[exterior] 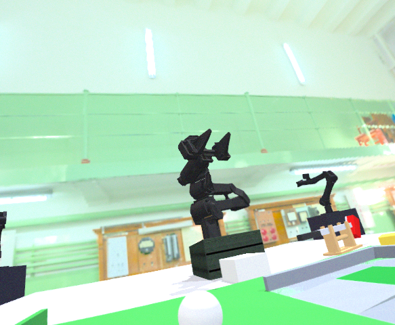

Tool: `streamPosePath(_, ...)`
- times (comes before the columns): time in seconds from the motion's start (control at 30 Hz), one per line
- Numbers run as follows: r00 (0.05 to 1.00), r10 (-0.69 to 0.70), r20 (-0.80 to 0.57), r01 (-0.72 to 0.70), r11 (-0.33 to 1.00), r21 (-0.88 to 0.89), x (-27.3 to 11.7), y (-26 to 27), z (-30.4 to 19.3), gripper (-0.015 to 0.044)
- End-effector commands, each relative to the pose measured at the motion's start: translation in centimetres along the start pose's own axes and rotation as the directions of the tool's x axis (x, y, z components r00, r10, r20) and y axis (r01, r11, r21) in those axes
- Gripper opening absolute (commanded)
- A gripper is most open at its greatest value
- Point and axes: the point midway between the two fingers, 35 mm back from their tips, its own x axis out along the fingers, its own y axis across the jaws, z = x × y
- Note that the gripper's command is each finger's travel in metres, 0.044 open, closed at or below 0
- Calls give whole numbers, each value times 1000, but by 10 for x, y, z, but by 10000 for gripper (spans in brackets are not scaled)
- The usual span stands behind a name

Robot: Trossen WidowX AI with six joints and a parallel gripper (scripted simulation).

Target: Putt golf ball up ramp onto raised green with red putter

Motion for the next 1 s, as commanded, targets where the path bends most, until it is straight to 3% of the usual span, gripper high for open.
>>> streamPosePath(0.0,1000,0,1,0,1000,2,1,-1,1,426)
streamPosePath(0.23,998,-16,-65,19,999,39,41,-39,6,440)
streamPosePath(0.53,905,30,-423,-27,1000,13,107,-57,-70,440)
streamPosePath(0.67,779,90,-620,-158,986,-56,122,-45,-120,440)
streamPosePath(0.97,334,210,-919,-620,783,-46,114,7,-218,440)
